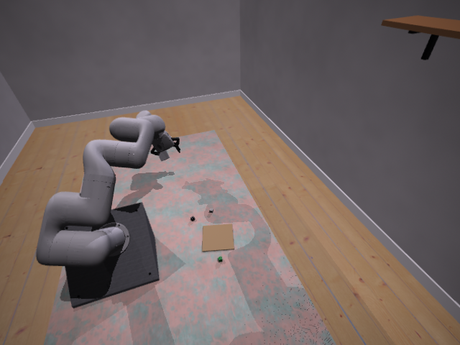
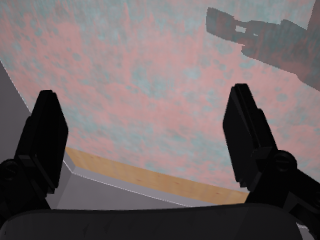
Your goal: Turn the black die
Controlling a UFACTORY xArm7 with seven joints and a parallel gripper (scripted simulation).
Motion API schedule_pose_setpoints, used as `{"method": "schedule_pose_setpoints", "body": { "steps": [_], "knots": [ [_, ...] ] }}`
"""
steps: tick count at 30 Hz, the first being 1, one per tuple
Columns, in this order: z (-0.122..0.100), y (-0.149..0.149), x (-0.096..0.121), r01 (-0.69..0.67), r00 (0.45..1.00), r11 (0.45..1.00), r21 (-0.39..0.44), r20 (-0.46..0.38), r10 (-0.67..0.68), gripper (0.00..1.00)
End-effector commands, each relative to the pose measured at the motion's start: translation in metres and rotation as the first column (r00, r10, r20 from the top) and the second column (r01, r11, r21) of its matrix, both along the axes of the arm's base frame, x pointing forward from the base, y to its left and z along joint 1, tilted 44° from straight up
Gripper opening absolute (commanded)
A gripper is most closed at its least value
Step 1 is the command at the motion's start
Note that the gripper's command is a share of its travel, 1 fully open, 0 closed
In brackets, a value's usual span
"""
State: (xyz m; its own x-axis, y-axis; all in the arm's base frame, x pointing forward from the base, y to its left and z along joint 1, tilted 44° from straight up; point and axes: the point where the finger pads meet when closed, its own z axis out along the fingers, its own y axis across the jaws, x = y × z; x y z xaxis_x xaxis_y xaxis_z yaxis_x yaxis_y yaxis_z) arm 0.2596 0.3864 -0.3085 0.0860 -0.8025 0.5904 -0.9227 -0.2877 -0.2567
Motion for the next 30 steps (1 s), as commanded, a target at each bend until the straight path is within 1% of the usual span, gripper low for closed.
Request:
{"method": "schedule_pose_setpoints", "body": {
  "steps": [1,19,21,22,24,26,27,28,29,30],
  "knots": [
    [0.001,0.003,0.0,-0.001,1.0,1.0,0.006,0.001,0.001,1.0],
    [0.003,0.003,0.002,0.001,1.0,1.0,0.006,0.006,-0.001,1.0],
    [0.01,0.0,0.011,0.013,0.999,1.0,0.008,0.034,-0.013,1.0],
    [0.018,-0.002,0.019,0.026,0.998,1.0,0.011,0.063,-0.026,1.0],
    [0.043,-0.01,0.047,0.068,0.986,0.997,0.026,0.152,-0.071,1.0],
    [0.043,-0.01,0.047,0.068,0.986,0.997,0.026,0.152,-0.071,1.0],
    [0.062,-0.017,0.066,0.099,0.971,0.994,0.042,0.213,-0.106,1.0],
    [0.062,-0.017,0.066,0.099,0.971,0.994,0.042,0.213,-0.106,1.0],
    [0.083,-0.024,0.085,0.133,0.95,0.989,0.063,0.275,-0.146,1.0],
    [0.086,-0.025,0.087,0.137,0.948,0.988,0.066,0.281,-0.15,1.0]
  ]
}}
